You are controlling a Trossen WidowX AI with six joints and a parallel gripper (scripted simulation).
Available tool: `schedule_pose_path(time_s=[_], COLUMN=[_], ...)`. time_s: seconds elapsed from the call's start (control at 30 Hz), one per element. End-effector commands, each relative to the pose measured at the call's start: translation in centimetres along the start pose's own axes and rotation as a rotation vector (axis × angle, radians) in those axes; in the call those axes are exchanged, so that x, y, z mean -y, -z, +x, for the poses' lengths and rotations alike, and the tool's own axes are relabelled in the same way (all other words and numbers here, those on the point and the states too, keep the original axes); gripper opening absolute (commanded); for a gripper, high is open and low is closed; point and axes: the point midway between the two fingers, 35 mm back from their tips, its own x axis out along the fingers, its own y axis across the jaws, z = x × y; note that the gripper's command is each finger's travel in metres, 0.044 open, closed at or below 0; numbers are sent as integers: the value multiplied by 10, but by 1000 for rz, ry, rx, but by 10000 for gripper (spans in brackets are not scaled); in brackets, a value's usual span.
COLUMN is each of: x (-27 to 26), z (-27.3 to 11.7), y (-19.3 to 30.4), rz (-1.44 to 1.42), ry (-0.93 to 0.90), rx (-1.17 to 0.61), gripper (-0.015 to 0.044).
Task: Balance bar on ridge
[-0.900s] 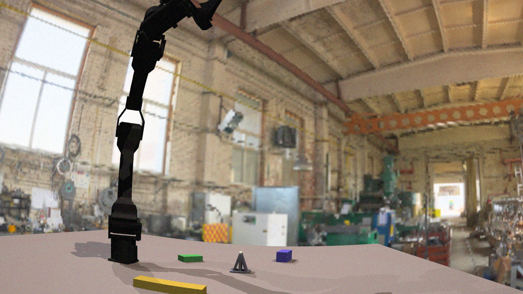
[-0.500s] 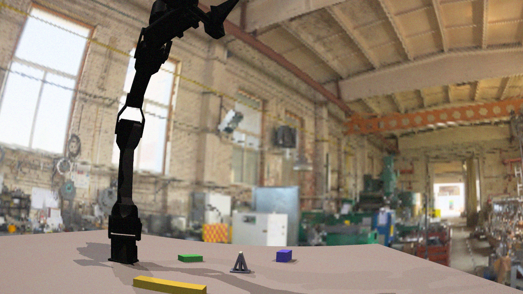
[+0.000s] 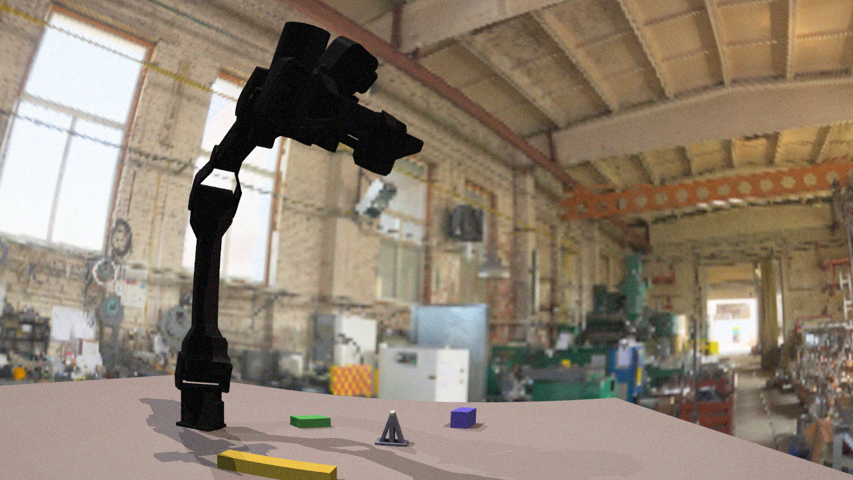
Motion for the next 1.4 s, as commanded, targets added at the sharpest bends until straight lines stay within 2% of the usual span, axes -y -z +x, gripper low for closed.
schedule_pose_path(time_s=[0.0,0.3,0.67,0.9,1.2,1.37], x=[-5,-24,-47,-48,-48,-48], z=[16,25,-19,-22,-6,-5], y=[46,158,268,274,314,316], rz=[-38,-183,-418,-434,-434,-434], ry=[-4,-72,-273,-291,-291,-291], rx=[-169,-603,-1123,-1154,-1154,-1154], gripper=[315,315,315,315,315,315])
